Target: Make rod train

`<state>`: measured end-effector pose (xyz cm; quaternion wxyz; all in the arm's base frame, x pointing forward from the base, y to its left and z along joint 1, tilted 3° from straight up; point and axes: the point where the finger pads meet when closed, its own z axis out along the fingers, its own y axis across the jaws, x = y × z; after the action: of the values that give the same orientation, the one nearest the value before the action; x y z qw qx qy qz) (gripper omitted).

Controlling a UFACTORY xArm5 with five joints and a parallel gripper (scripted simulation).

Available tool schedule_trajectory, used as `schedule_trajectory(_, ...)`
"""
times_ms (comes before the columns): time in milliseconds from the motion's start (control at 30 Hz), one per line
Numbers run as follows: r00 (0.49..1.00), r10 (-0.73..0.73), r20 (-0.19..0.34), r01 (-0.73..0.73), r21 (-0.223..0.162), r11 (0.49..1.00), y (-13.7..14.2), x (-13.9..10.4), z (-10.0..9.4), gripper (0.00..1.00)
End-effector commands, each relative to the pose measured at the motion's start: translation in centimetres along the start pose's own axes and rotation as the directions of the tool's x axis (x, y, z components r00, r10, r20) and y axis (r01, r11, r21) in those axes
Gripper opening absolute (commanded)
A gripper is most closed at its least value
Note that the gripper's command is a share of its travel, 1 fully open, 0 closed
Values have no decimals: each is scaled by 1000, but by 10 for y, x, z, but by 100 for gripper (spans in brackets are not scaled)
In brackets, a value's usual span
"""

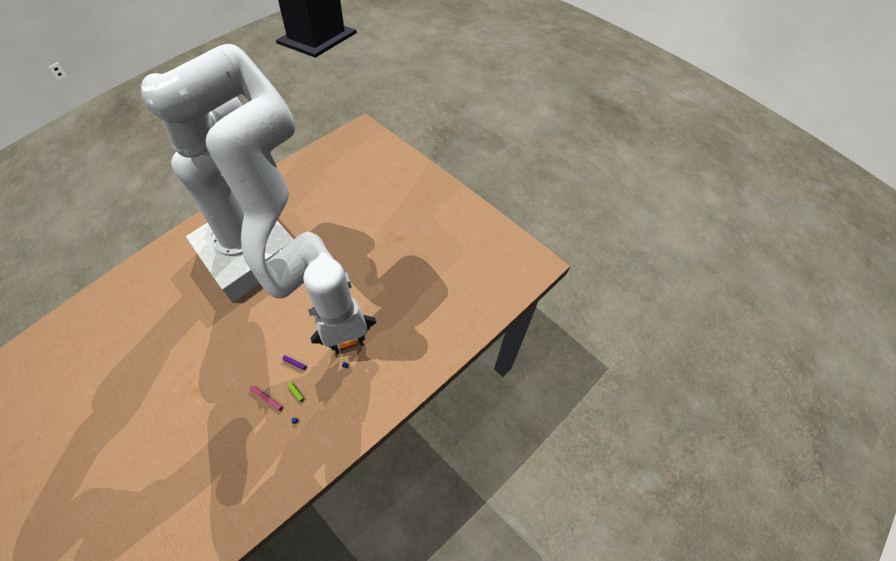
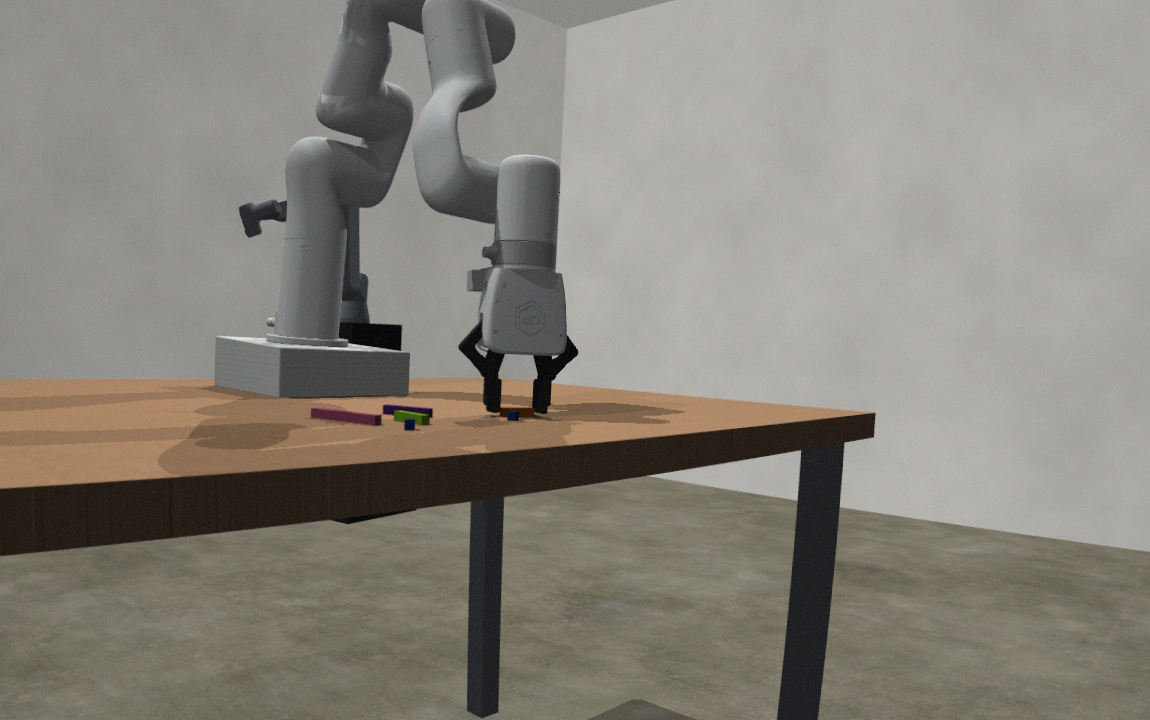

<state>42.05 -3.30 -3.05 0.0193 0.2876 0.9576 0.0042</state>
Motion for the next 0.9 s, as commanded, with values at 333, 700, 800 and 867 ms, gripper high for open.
schedule_trajectory(333, 1000, 0, 3, 0, -2, 1000, 1, -1, -11, 59)
schedule_trajectory(700, 1000, 0, 3, 0, -2, 1000, 0, -1, -55, 59)
schedule_trajectory(800, 1000, 0, 3, 0, -2, 1000, 0, -1, -71, 59)
schedule_trajectory(867, 1000, 0, 3, 0, -2, 1000, 0, -1, -79, 59)
